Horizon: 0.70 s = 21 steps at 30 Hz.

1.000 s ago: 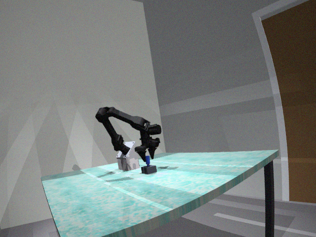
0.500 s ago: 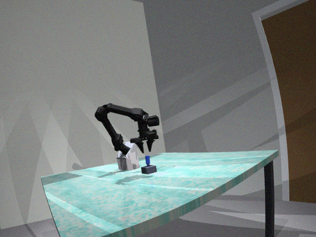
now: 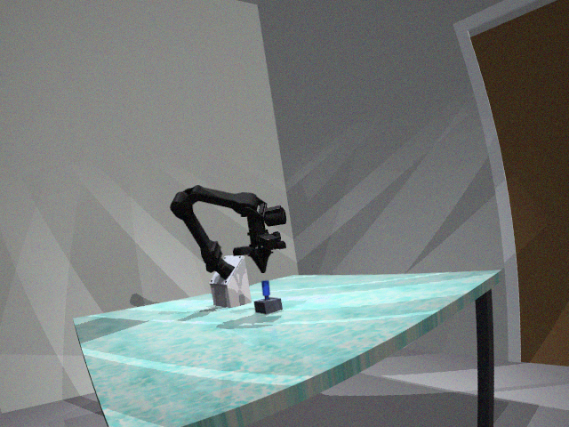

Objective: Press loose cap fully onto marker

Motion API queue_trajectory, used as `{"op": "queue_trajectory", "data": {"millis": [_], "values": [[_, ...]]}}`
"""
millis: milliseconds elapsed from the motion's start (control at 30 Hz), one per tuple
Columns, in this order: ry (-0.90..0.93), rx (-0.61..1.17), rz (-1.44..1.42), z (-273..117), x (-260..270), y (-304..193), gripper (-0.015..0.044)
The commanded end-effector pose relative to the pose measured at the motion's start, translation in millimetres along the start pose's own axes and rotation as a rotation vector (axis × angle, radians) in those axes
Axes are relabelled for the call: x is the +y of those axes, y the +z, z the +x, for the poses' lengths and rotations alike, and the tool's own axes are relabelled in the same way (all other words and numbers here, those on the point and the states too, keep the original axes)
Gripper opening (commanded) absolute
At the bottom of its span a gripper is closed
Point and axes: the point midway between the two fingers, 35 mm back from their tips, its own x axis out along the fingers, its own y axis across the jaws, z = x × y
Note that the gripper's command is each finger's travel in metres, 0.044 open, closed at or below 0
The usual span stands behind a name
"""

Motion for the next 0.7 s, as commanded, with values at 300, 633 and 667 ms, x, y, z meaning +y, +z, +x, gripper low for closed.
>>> {"op": "queue_trajectory", "data": {"millis": [300,633,667], "values": [[0.006,0.0,0.008,8,1,1,0.0],[0.006,0.0,0.008,22,1,1,0.0],[0.006,0.0,0.008,24,1,1,0.0]]}}
